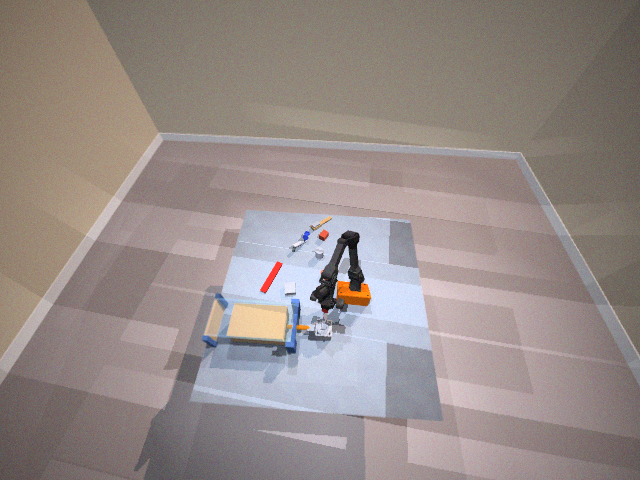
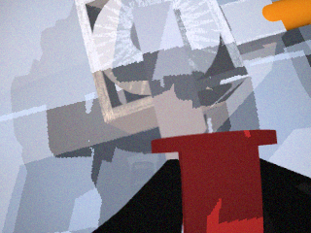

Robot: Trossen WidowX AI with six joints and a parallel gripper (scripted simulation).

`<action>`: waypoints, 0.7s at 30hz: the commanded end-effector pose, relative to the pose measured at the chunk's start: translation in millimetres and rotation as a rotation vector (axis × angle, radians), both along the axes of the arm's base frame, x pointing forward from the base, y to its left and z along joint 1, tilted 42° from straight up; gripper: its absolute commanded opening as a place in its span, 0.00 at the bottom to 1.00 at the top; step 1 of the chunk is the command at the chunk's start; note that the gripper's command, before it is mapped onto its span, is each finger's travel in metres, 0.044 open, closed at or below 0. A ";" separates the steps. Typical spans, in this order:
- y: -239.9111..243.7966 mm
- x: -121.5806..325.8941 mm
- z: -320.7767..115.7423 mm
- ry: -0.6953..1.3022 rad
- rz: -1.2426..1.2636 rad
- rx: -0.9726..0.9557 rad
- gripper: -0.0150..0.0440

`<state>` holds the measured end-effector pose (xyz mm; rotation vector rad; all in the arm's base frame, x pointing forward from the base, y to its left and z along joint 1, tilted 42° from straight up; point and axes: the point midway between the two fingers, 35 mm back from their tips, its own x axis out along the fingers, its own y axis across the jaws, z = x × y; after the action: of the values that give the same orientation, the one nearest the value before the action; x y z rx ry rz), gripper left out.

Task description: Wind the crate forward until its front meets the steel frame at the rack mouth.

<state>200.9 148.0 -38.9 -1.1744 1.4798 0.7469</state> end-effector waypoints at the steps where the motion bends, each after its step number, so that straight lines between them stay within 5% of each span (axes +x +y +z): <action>1: -5.1 12.4 -1.7 -0.022 -0.002 -0.020 0.25; 21: -4.0 42.4 -6.3 -0.024 -0.002 -0.020 0.25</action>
<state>229.8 146.1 -41.3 -1.1822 1.4868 0.7452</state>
